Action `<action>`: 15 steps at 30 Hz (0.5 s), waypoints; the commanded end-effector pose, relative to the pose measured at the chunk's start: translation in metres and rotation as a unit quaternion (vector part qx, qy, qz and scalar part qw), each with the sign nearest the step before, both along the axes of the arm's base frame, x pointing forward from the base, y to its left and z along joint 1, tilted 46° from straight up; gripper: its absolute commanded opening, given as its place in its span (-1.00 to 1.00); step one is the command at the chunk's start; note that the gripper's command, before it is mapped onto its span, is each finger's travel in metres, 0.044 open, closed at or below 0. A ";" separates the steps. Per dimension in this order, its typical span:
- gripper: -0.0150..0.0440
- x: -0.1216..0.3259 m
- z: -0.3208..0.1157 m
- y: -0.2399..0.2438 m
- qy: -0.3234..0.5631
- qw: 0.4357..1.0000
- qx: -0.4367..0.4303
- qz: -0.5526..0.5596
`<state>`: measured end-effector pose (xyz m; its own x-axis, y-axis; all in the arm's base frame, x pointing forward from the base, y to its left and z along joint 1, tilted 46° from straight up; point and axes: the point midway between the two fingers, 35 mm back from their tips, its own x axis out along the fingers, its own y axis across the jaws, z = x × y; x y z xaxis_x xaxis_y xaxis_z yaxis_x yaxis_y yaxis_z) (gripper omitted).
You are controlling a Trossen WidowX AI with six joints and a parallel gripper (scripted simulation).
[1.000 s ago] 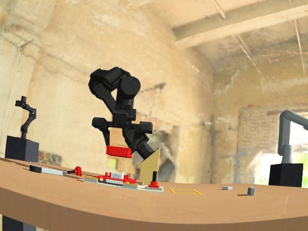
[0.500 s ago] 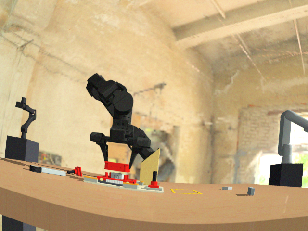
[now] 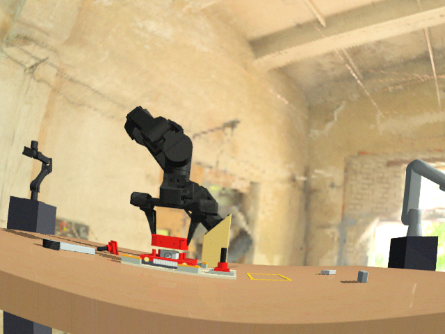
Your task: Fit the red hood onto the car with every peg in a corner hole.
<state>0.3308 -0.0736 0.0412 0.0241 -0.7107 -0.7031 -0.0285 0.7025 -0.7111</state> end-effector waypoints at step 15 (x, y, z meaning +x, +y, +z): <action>-0.49 0.001 -0.001 0.000 0.001 1.000 -0.002 0.002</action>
